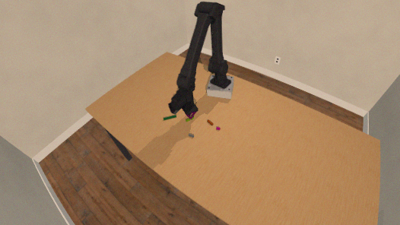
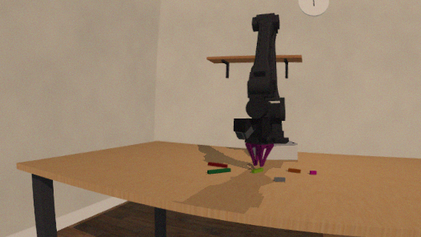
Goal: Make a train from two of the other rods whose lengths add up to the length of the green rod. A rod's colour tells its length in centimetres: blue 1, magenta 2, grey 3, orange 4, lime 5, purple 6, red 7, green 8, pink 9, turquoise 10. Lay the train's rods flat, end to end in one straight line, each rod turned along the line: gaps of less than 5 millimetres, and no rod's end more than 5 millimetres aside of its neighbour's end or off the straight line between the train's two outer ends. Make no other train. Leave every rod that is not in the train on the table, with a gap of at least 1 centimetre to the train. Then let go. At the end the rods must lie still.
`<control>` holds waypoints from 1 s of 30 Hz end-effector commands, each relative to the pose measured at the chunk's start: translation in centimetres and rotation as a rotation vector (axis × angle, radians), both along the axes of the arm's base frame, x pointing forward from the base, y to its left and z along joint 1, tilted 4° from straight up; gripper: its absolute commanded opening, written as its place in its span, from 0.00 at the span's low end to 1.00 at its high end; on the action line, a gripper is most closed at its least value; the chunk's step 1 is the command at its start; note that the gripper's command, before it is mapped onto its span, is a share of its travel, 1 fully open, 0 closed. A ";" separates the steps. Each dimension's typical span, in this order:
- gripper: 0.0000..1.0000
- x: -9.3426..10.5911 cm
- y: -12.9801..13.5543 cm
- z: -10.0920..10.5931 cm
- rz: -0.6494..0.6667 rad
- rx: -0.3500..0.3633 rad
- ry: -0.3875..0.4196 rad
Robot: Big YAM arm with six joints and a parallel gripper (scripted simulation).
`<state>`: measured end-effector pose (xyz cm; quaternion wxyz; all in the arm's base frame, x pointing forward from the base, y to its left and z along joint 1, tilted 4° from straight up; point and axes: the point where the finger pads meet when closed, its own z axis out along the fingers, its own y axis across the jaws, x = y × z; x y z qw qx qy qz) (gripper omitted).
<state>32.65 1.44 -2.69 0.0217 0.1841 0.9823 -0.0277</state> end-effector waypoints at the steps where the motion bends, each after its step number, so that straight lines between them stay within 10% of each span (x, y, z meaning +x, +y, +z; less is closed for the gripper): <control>1: 0.22 1.7 0.4 0.5 -0.001 0.005 -0.026; 30: 0.22 0.7 0.0 -1.3 -0.002 0.004 -0.012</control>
